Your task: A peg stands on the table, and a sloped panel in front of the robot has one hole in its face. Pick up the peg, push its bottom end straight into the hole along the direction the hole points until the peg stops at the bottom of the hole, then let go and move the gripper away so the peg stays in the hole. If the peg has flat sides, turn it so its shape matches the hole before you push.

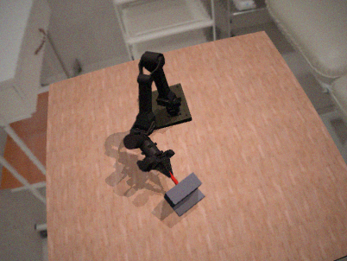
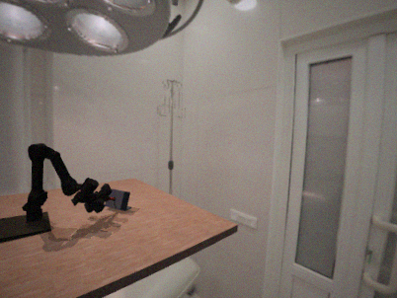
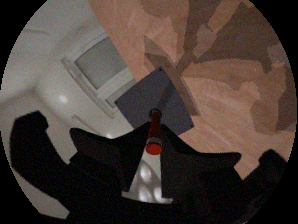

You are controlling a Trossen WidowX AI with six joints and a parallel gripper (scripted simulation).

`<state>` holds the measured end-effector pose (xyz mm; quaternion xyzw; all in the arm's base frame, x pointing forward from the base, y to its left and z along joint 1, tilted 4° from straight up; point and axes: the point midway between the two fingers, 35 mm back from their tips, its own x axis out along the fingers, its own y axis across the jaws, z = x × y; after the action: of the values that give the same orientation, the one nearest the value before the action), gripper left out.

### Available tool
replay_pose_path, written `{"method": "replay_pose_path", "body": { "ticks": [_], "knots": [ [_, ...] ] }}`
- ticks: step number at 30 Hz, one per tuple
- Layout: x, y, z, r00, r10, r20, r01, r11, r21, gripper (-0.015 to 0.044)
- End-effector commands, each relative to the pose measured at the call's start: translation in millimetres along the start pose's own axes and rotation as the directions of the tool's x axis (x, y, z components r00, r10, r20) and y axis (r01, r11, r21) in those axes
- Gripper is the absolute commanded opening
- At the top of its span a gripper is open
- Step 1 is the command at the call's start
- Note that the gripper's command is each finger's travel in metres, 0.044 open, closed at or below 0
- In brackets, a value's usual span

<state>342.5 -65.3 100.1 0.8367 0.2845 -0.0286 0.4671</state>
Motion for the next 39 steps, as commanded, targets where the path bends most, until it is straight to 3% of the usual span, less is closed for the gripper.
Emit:
{"method": "replay_pose_path", "body": {
  "ticks": [1, 39],
  "knots": [
    [2, 1, 2, 1.000, 0.000, 0.004, 0.000, 1.000, 0.006, 0.0000],
    [24, 1, 1, 1.000, 0.001, 0.003, -0.001, 1.000, 0.006, 0.0000]
  ]
}}
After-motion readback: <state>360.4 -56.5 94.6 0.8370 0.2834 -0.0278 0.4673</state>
